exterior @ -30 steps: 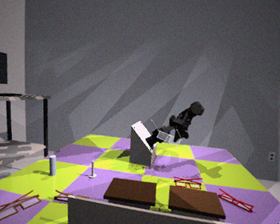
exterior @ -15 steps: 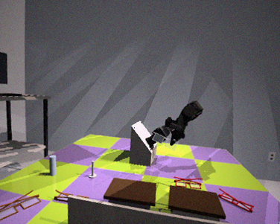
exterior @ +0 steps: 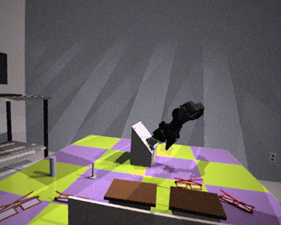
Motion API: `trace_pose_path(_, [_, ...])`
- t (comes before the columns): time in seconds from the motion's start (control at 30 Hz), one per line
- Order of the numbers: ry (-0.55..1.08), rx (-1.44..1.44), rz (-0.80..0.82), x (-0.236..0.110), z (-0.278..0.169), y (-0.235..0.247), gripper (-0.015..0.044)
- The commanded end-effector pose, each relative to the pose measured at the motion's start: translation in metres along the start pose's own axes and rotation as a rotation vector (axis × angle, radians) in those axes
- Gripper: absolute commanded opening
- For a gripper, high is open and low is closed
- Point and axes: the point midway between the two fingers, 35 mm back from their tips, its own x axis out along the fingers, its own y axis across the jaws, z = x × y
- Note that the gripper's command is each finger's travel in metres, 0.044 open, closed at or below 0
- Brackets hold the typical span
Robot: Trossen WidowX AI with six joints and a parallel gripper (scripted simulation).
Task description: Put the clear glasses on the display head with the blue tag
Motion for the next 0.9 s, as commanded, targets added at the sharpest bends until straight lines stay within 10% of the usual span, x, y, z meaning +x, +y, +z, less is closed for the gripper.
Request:
trace_pose_path(0.0, [0.024,-0.036,-0.032,0.007,0.005,0.009,0.0000])
trace_pose_path(0.87, [0.219,-0.206,-0.196,0.064,0.052,0.037,0.0000])
